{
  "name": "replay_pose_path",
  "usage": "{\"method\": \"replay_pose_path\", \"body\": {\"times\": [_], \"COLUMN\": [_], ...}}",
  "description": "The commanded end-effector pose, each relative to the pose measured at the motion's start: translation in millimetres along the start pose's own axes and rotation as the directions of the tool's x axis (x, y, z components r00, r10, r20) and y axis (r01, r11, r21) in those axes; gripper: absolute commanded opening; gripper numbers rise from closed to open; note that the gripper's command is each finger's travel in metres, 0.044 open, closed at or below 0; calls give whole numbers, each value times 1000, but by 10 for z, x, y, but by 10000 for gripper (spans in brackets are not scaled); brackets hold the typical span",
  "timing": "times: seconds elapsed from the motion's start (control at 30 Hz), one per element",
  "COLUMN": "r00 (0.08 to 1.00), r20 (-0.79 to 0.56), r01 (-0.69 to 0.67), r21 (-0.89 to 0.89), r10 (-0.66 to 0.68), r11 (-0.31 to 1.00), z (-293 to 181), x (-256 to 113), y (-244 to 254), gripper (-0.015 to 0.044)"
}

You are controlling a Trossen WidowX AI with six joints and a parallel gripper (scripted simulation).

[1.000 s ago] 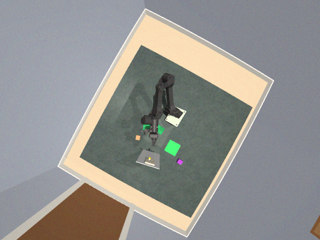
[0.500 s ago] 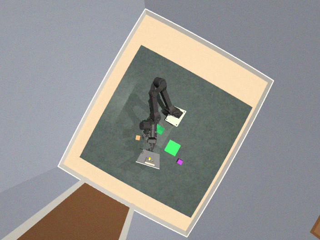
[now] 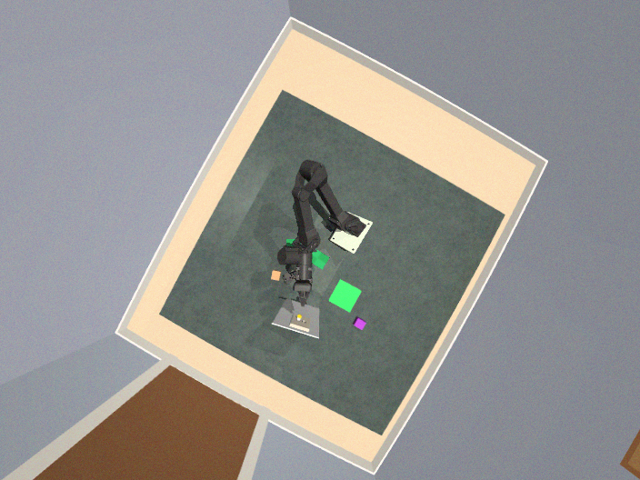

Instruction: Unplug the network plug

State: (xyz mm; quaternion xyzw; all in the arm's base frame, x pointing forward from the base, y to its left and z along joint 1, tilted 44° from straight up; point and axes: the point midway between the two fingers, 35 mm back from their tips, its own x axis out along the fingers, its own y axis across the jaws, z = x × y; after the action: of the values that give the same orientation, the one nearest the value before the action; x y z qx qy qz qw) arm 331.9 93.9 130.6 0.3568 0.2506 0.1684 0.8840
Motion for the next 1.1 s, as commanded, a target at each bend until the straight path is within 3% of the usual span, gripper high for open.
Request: {"method": "replay_pose_path", "body": {"times": [0.0, 1.07], "r00": [1000, 1000], "r20": [3, 5], "r01": [4, 3], "r21": [6, 6], "r10": [-4, -3], "r11": [1000, 1000], "z": [28, 118], "x": [63, 432], "y": [-5, -11], "gripper": [156, 156]}}
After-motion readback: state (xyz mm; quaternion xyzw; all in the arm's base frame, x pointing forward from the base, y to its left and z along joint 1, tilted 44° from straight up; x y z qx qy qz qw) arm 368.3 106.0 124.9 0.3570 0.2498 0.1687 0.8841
